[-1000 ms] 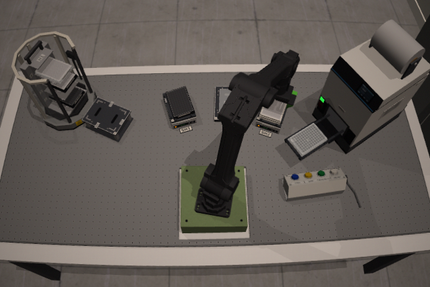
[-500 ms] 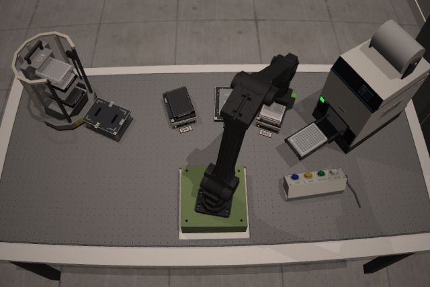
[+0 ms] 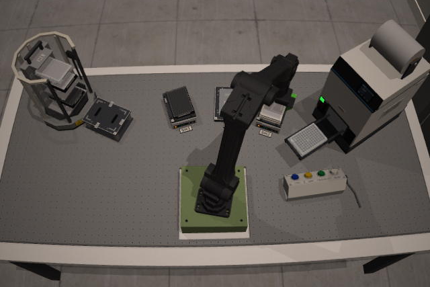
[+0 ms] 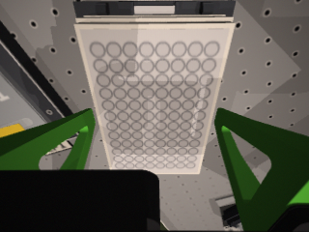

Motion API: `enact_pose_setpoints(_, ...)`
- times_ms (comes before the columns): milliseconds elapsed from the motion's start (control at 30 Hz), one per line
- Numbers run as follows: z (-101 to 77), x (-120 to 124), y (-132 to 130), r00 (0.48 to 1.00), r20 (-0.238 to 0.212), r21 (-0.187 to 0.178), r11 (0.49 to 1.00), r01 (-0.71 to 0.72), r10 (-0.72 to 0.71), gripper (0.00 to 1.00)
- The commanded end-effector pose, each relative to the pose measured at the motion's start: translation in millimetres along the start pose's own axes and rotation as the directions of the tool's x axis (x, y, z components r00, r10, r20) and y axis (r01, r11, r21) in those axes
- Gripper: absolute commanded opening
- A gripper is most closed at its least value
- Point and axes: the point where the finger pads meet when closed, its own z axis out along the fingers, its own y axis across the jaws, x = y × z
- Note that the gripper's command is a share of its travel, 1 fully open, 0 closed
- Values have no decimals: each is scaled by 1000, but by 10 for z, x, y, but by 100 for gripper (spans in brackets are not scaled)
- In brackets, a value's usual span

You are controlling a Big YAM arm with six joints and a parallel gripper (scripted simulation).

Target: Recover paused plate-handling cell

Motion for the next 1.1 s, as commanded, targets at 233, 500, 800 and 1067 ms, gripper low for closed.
enact_pose_setpoints(233,112,44,-33,1000,-17,-4,1000,6,-6,100)
enact_pose_setpoints(500,112,43,-33,1000,-18,-4,1000,6,-6,100)
enact_pose_setpoints(800,112,43,-34,1000,-19,-4,1000,6,-6,100)
enact_pose_setpoints(1067,112,43,-34,1000,-20,-5,1000,6,-7,94)
